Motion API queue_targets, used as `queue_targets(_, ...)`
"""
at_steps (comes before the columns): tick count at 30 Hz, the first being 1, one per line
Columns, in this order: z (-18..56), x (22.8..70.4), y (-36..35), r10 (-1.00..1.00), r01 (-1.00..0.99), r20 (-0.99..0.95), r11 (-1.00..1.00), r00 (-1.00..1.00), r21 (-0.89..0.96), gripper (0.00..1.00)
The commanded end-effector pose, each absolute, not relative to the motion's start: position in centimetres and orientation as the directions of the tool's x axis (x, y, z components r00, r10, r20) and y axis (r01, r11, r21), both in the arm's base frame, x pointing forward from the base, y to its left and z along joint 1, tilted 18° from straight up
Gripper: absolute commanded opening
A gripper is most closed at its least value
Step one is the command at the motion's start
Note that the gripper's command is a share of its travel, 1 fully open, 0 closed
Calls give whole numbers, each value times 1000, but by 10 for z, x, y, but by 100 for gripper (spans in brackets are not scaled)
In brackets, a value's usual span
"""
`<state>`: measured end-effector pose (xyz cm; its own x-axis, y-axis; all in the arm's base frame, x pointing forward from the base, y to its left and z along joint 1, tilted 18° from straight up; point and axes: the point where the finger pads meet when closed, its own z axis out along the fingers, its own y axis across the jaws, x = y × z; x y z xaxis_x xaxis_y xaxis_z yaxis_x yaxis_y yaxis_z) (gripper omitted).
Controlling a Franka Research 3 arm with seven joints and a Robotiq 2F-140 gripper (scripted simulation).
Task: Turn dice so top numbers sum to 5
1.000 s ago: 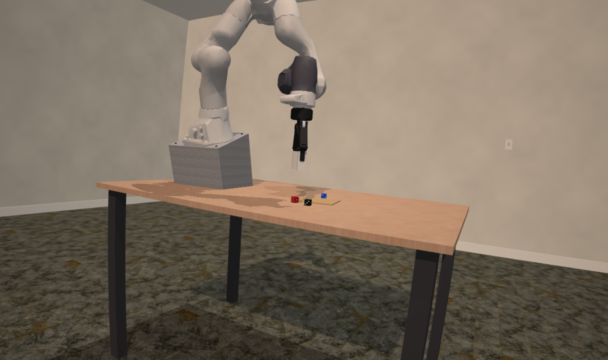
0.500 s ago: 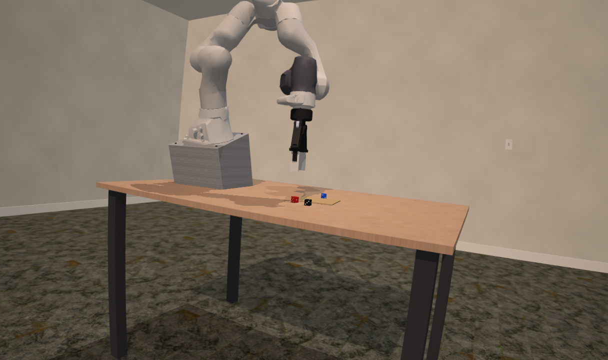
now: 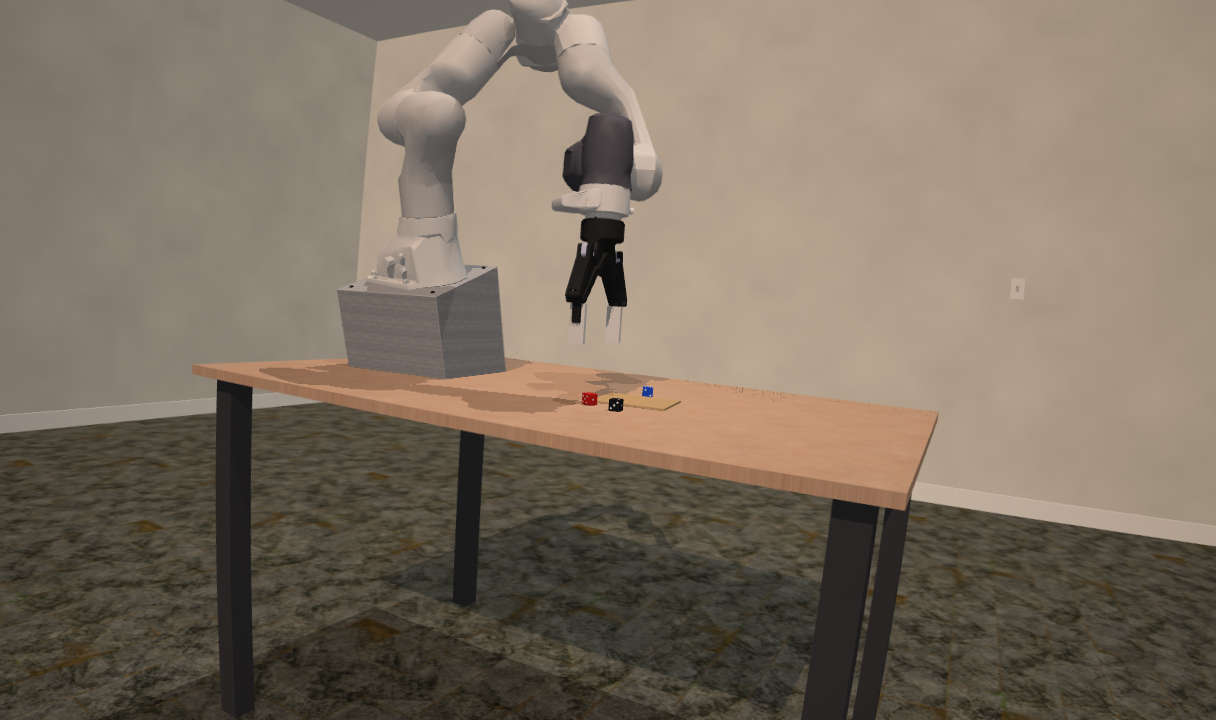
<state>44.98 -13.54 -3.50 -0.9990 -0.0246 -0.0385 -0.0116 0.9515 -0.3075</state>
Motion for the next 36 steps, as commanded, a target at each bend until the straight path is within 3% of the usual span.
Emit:
queue_targets(1, -37, 448, -133, 130, 144, -68, 944, -989, -297, 100)
queue_targets(19, -39, 448, -134, 413, 441, -156, 858, -897, -262, 100)
queue_targets(27, -39, 449, -134, 442, 471, -165, 844, -882, -257, 100)
queue_targets(28, -39, 449, -134, 442, 471, -165, 844, -882, -257, 21)
queue_targets(36, -39, 449, -134, 442, 471, -165, 844, -882, -257, 21)
